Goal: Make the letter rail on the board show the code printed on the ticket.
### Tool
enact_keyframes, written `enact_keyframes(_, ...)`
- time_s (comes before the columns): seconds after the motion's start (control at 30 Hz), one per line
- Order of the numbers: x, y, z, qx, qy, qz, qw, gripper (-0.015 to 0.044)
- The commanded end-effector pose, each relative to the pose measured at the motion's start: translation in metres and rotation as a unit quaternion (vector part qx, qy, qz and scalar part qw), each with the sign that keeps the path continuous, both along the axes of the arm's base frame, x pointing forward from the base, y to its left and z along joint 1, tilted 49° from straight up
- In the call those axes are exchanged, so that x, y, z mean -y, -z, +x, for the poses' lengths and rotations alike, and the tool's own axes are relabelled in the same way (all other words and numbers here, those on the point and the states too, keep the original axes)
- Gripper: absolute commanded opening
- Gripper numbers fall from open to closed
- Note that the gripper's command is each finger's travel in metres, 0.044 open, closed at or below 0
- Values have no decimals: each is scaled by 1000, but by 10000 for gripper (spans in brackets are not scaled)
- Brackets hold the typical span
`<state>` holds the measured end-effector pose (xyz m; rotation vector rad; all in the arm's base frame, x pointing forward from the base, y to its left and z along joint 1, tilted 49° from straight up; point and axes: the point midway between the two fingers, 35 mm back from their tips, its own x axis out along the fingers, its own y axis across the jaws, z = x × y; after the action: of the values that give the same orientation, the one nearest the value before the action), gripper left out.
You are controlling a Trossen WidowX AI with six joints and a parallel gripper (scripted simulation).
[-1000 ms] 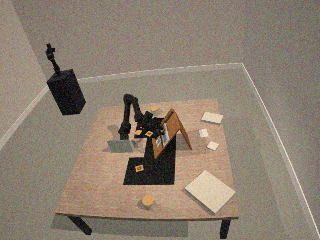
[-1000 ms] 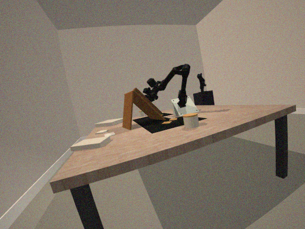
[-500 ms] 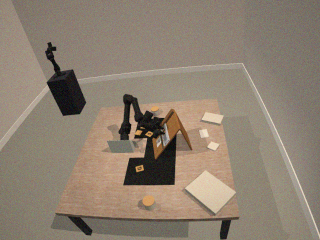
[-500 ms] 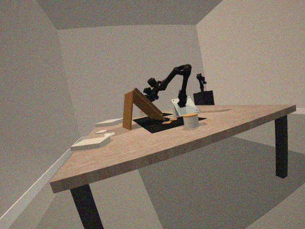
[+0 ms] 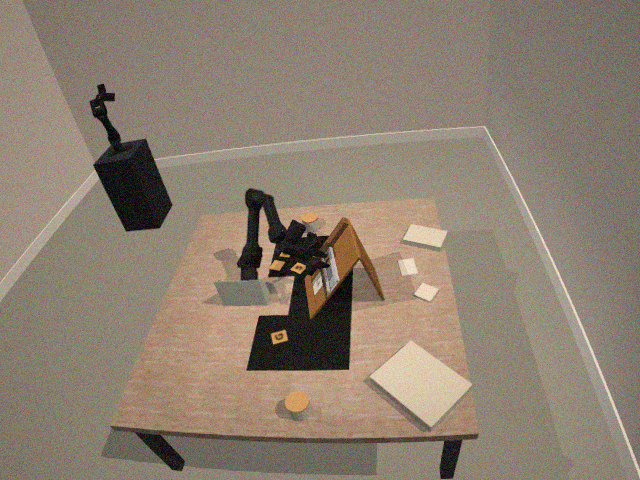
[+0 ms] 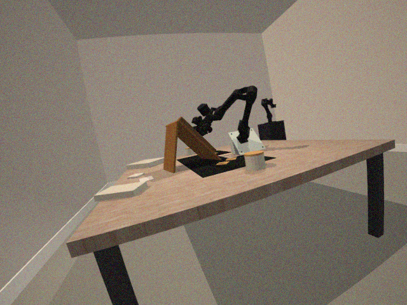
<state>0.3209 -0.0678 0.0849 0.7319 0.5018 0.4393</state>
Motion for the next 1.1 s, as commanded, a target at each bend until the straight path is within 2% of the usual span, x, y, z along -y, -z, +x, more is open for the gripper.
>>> enact_keyframes(0.0,0,0,0,0,0,0,1000,26)
enact_keyframes(0.33,2,-1,-3,-2,2,1,1000,289)
enact_keyframes(1.07,12,-4,-20,-3,2,0,1000,295)
